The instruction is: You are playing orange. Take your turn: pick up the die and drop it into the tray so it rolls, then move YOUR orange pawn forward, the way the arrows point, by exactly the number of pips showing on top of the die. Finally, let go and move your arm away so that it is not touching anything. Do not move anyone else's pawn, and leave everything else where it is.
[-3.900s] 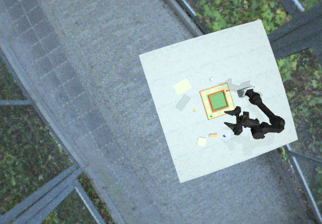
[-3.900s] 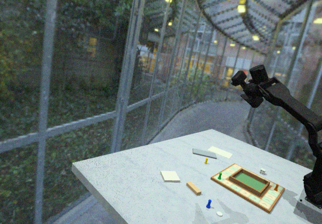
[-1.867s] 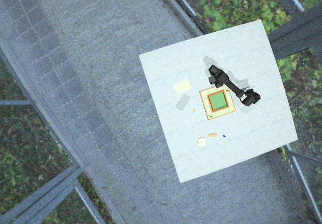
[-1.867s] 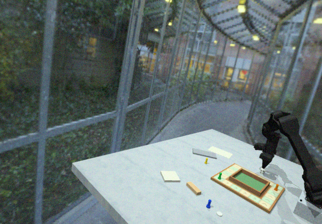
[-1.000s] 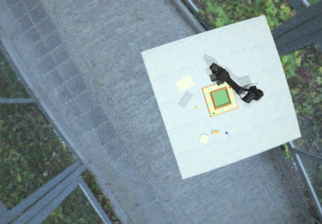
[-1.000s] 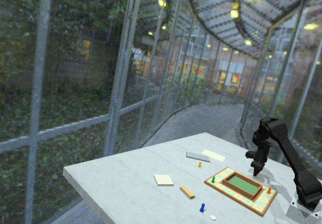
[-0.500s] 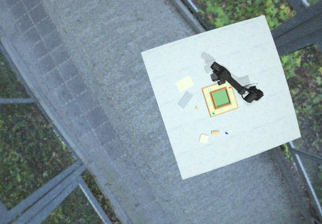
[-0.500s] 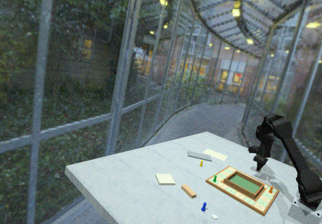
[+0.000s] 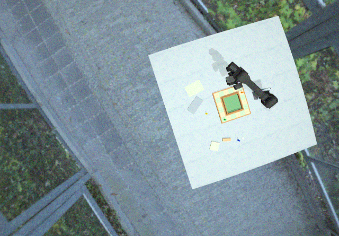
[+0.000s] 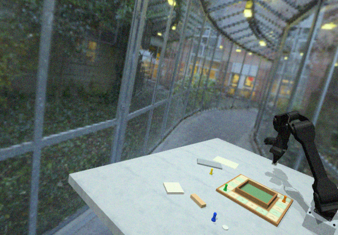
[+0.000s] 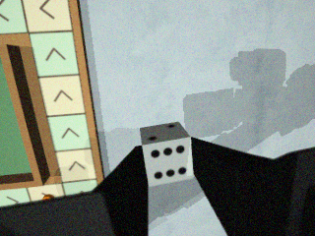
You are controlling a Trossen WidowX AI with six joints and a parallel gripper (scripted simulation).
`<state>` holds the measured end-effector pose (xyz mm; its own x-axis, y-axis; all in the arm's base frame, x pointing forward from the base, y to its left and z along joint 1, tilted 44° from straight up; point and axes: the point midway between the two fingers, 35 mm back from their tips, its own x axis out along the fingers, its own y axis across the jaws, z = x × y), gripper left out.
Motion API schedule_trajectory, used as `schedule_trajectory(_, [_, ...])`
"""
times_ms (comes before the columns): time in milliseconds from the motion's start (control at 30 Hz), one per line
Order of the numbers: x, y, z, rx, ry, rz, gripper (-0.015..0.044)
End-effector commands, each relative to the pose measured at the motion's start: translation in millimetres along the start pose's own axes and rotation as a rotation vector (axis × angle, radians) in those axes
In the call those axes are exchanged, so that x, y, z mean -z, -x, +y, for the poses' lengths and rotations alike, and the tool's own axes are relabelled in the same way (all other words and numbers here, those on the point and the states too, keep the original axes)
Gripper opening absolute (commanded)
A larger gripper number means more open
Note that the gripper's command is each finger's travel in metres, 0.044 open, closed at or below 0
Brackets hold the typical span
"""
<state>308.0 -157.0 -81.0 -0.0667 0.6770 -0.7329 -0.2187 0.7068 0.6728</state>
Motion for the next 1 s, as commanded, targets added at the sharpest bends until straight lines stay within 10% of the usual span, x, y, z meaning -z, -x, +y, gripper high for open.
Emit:
schedule_trajectory(0, [-4,-1,9,-0.002,-0.055,0.011,0.0])
schedule_trajectory(967, [-28,-15,112,0.008,-0.863,0.007,0.0])
